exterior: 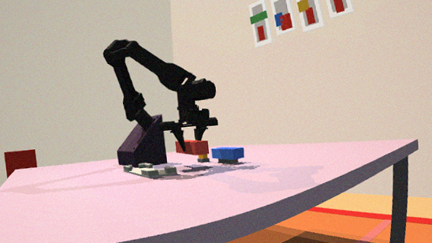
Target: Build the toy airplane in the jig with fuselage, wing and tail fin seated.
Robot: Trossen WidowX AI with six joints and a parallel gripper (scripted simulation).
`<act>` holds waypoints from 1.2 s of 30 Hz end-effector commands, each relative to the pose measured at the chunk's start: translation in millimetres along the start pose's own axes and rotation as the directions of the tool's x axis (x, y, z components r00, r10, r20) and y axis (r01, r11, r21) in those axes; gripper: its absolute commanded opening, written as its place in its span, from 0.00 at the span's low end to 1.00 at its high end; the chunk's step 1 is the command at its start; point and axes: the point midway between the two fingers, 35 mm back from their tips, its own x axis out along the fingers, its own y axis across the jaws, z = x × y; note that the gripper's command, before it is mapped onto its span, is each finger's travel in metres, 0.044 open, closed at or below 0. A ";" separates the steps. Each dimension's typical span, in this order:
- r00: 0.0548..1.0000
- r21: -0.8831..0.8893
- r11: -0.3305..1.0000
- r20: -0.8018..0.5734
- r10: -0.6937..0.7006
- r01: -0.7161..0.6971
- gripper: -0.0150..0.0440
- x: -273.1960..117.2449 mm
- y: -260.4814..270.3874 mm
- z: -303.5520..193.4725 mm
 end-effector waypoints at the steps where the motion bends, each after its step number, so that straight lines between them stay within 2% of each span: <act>1: 1.000 0.008 1.000 0.003 0.008 -0.008 0.25 -12.1 1.5 2.7; 23: 1.000 0.009 1.000 0.003 0.002 -0.002 0.25 -80.9 -3.0 -3.5; 36: 1.000 -0.024 1.000 -0.003 0.019 -0.019 0.25 -71.5 -27.5 5.4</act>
